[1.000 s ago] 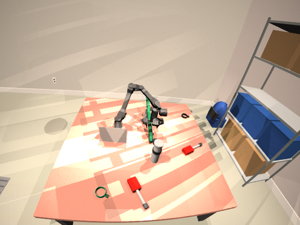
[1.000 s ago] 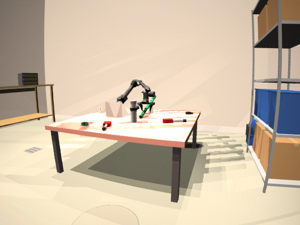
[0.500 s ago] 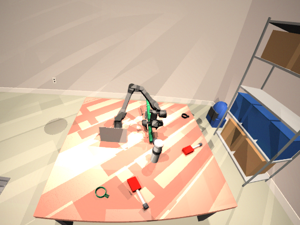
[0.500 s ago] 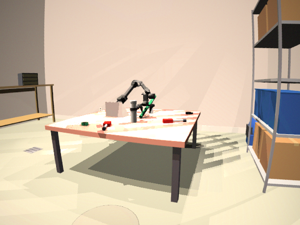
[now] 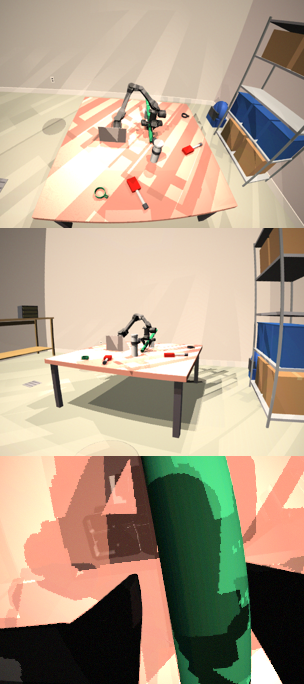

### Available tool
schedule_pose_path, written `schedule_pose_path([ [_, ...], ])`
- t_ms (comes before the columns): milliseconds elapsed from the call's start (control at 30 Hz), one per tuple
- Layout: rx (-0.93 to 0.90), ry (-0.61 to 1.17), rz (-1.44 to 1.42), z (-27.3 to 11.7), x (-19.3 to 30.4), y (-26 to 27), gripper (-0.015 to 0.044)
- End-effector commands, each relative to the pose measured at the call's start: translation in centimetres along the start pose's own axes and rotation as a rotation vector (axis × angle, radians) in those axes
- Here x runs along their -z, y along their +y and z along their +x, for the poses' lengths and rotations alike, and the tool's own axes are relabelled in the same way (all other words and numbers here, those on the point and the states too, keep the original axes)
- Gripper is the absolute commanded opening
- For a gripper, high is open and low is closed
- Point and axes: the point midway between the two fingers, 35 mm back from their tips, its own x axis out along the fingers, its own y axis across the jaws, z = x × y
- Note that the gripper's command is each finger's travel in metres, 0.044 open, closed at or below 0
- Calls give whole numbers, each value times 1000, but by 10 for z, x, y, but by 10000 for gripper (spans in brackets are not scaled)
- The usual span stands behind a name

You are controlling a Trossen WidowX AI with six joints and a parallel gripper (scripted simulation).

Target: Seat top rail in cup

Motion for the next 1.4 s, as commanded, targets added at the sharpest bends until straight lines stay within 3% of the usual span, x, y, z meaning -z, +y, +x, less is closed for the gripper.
schedule_pose_path([
  [0, -1, 4, 4, 1, 0, 0, 202],
  [367, -1, 4, 4, 1, 0, 0, 129],
  [533, -1, 4, 4, -4, 0, 0, 0],
  [733, -6, -57, 9, -17, -11, 0, 0],
  [1067, 10, -294, 40, -69, -51, -11, 0],
  [1367, 13, -293, 43, -69, -51, -12, 0],
])
